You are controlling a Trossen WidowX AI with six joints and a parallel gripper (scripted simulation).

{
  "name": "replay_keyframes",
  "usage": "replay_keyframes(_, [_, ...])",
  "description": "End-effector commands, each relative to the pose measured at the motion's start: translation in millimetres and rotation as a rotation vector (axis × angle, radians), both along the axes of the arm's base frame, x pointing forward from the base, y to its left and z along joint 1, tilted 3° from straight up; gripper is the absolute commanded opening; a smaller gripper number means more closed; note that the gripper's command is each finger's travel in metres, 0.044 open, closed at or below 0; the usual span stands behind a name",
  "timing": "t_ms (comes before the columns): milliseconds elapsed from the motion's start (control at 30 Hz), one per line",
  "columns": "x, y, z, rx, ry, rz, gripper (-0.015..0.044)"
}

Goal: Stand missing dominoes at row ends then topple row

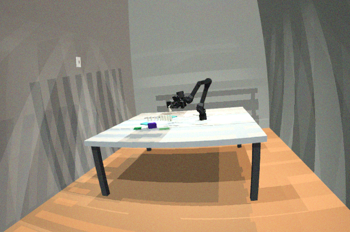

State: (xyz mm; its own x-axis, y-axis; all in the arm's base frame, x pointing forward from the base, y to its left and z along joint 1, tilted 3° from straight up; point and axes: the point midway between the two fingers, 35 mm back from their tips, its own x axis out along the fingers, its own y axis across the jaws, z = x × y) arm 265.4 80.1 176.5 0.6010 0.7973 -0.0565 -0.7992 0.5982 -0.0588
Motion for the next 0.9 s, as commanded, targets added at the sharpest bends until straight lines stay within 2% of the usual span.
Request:
replay_keyframes(0, [-2, 1, -1, 0.004, 0.004, 0.005, 0.0026])
replay_keyframes(867, [14, 1, -46, -0.018, 0.005, 0.010, 0.0026])
